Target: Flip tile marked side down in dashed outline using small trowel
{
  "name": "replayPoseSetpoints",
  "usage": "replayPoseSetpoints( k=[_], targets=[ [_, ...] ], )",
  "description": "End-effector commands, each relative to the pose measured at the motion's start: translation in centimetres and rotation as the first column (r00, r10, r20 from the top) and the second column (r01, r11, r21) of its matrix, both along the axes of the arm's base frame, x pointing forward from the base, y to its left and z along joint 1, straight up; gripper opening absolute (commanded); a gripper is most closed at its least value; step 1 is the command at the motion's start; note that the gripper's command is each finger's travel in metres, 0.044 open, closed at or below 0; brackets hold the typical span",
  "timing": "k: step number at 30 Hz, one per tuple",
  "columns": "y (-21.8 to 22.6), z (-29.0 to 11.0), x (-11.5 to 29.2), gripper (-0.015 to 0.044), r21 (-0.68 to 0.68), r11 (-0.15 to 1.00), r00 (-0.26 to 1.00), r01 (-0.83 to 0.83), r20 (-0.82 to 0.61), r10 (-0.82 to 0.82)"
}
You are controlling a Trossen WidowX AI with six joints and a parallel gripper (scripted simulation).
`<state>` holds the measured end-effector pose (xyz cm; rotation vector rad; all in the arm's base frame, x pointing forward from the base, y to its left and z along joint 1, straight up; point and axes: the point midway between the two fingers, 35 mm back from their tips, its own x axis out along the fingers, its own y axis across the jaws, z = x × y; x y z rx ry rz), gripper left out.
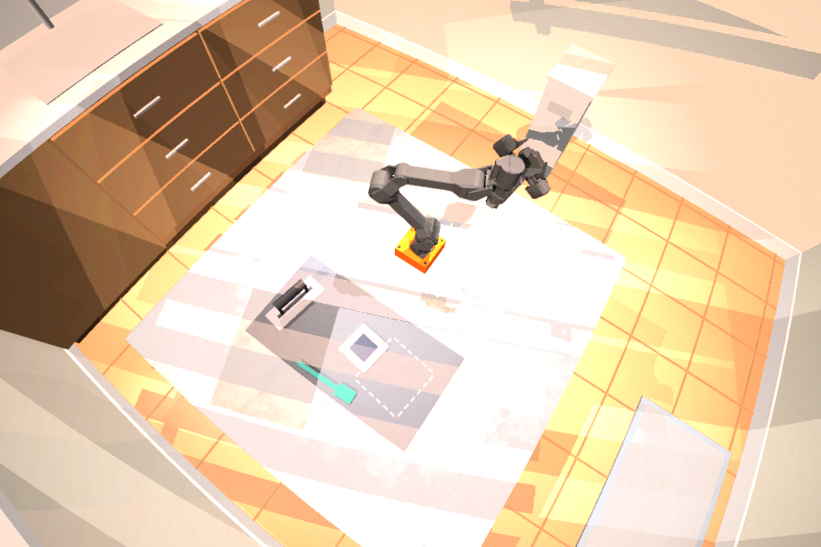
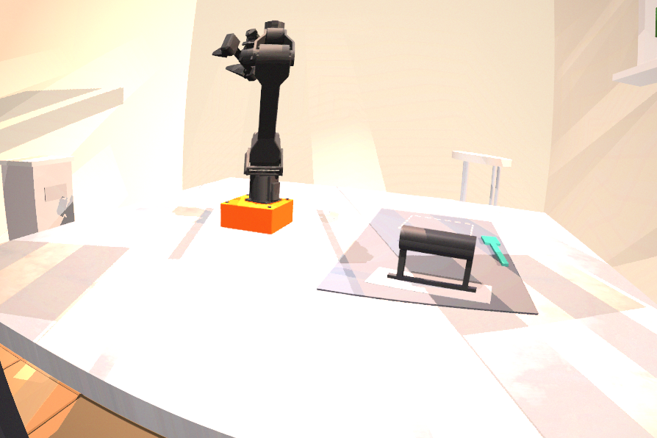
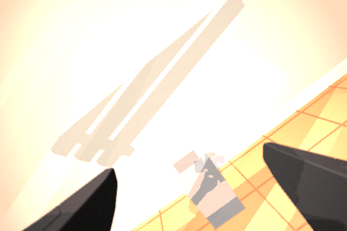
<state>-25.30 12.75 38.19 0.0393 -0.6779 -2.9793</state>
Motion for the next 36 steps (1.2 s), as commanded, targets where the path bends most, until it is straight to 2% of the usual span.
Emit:
replayPoseSetpoints(
  k=[1, 11, 12, 21, 25, 36],
  targets=[
    [0.0, 0.0, 0.0, 0.0374, 0.0, 1.0, 1.0, 0.0, 0.0, 0.0],
    [0.01, 0.0, 0.0, 0.0111, 0.0, 1.0, 1.0, 0.0, 0.0, 0.0],
    [0.01, 0.0, 0.0, 0.01, 0.0, 1.0, 1.0, 0.0, 0.0, 0.0],
    [0.0, 0.0, 0.0, 0.01, 0.0, 1.0, 1.0, 0.0, 0.0, 0.0],
    [0.0, 0.0, 0.0, 0.0, 0.0, 1.0, 1.0, 0.0, 0.0, 0.0],
    [0.0, 0.0, 0.0, 0.0, 0.0, 1.0, 1.0, 0.0, 0.0, 0.0]
  ],
)
